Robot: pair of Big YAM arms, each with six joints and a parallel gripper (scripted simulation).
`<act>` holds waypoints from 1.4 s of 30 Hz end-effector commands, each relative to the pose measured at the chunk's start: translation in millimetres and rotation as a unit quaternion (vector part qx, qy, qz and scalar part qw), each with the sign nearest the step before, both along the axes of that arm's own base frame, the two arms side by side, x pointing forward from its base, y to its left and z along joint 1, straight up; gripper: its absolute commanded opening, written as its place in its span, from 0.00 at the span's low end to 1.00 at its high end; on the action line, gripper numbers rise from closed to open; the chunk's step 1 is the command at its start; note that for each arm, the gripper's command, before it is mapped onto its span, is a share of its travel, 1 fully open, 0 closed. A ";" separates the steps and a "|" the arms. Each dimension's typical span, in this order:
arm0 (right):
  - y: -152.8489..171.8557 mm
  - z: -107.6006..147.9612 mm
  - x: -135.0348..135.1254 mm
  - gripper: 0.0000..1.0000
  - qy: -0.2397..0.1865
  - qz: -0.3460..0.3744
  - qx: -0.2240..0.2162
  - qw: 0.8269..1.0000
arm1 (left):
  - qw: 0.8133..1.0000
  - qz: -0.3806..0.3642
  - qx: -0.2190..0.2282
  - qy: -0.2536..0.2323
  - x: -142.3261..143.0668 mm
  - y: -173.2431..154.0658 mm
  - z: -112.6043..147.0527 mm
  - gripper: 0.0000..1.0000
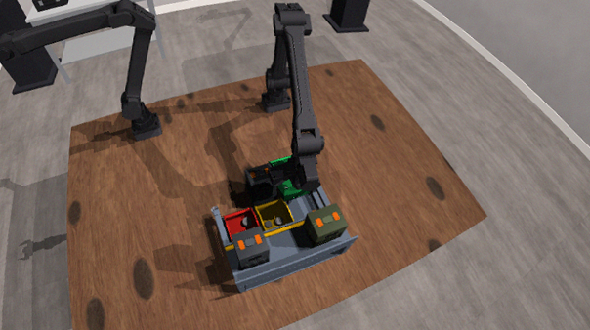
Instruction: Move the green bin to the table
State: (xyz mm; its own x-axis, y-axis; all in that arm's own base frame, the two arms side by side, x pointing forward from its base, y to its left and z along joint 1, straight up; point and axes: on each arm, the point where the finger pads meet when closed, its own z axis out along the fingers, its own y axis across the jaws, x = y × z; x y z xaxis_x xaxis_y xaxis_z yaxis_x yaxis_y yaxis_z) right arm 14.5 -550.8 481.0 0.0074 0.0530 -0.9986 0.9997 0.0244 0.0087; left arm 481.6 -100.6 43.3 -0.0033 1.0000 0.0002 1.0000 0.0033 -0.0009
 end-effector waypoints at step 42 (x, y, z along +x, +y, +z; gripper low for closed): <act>6.0 19.5 -5.5 1.00 0.004 -0.004 -0.026 1.000 | 1.000 -0.008 -0.004 -0.022 20.7 -7.7 17.4 0.05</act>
State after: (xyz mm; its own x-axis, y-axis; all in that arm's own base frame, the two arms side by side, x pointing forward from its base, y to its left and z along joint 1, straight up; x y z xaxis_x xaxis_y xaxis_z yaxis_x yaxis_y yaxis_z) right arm 14.5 -550.8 481.0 0.0074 0.0530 -0.9986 0.9997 0.0244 0.0087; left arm 481.7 -100.6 43.3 -0.0032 1.0000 0.0002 1.0000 0.0032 -0.0006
